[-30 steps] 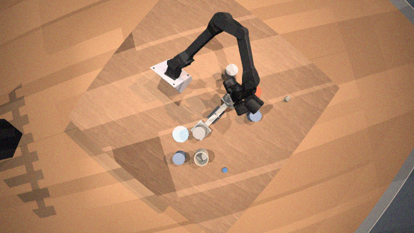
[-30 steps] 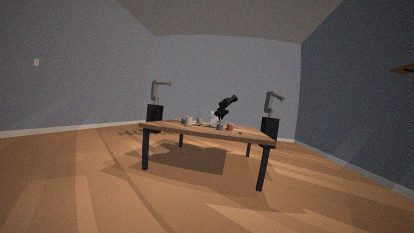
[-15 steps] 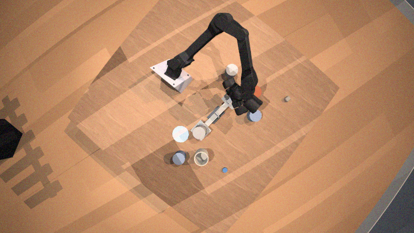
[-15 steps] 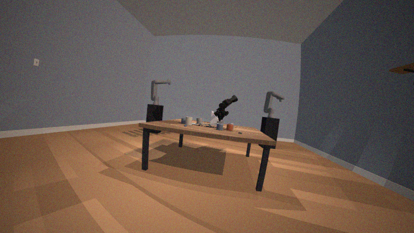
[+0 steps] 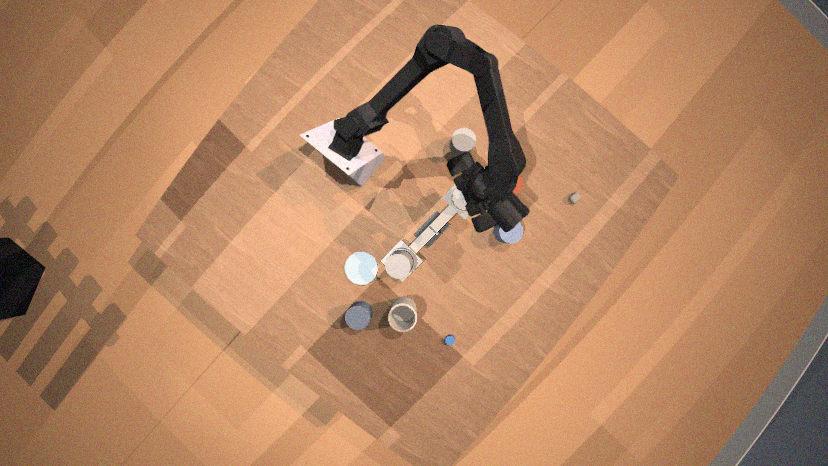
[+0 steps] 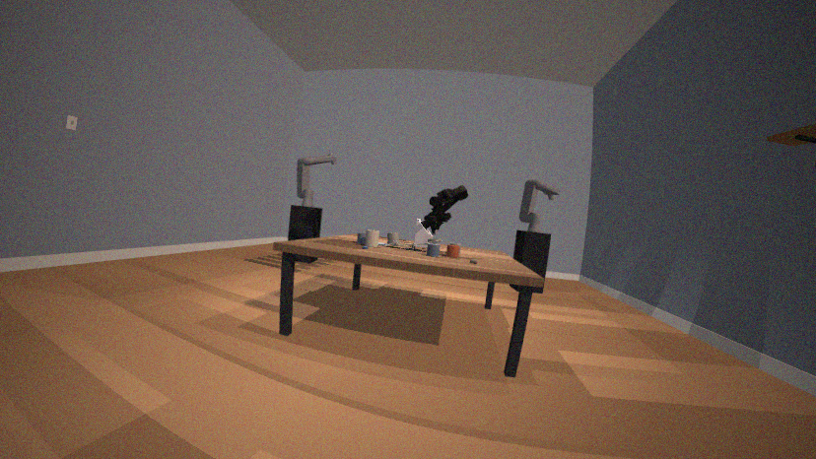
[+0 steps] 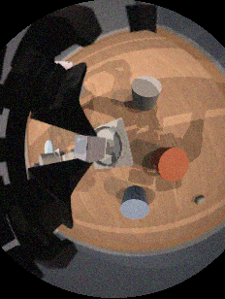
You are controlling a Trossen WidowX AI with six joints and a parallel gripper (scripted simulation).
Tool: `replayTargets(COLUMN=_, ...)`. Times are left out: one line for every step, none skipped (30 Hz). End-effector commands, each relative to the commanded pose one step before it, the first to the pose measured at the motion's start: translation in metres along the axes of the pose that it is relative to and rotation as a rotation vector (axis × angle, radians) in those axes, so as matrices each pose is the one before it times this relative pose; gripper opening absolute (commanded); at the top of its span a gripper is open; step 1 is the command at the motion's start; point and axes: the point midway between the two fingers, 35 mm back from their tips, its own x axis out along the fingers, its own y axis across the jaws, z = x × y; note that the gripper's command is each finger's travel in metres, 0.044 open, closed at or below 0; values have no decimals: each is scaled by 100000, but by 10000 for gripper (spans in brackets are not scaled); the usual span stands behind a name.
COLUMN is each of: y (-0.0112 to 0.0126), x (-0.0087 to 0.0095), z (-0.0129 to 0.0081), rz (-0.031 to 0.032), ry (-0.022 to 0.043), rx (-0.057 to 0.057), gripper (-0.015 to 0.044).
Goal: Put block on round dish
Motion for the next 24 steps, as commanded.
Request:
replayTargets(y=-63, x=-2611, z=26, rz=-568, ry=186, rx=-399, gripper=0)
replayTargets(y=49, x=-642, z=-11, rz=37, ry=-28, rx=6, gripper=0)
replayTargets(y=65, x=-643, z=-11, rz=47, ry=-46, rx=5, gripper=0)
replayTargets(y=80, x=-644, z=-10, rz=56, ry=-65, rx=4, gripper=0)
replayTargets(y=78, x=-534, z=-8, rz=53, ry=-68, rx=2, gripper=0)
replayTargets(y=52, x=-321, z=-4, rz=35, ry=-47, rx=1, gripper=0)
replayTargets(y=18, x=-107, z=-1, rz=12, ry=-17, rx=0, gripper=0)
replayTargets(y=0, x=0, z=0, rz=0, ry=0, rx=0, gripper=0)
replayTargets(y=0, x=0, z=0, rz=0, ry=0, rx=0, gripper=0)
replayTargets(y=-110, x=15, z=-125, rz=-56, ry=52, rx=11, gripper=0)
replayTargets(y=-325, x=45, z=-378, rz=-165, ry=155, rx=34, gripper=0)
replayTargets(y=-530, x=79, z=-639, rz=-264, ry=255, rx=56, gripper=0)
replayTargets(y=-618, x=100, z=-785, rz=-300, ry=300, rx=66, gripper=0)
replayTargets(y=-596, x=107, z=-802, rz=-280, ry=291, rx=65, gripper=0)
replayTargets(y=-573, x=114, z=-817, rz=-260, ry=283, rx=63, gripper=0)
replayTargets(y=-550, x=122, z=-832, rz=-241, ry=273, rx=62, gripper=0)
replayTargets(y=-526, x=129, z=-845, rz=-222, ry=263, rx=60, gripper=0)
replayTargets(y=-502, x=137, z=-858, rz=-203, ry=253, rx=58, gripper=0)
replayTargets(y=-478, x=145, z=-870, rz=-185, ry=242, rx=56, gripper=0)
replayTargets(y=-407, x=172, z=-889, rz=-10, ry=308, rx=757, gripper=0)
replayTargets(y=-388, x=180, z=-894, rz=9, ry=292, rx=753, gripper=0)
replayTargets(y=-368, x=188, z=-899, rz=28, ry=275, rx=749, gripper=0)
replayTargets(y=-349, x=197, z=-903, rz=47, ry=258, rx=744, gripper=0)
replayTargets(y=-329, x=205, z=-907, rz=65, ry=241, rx=739, gripper=0)
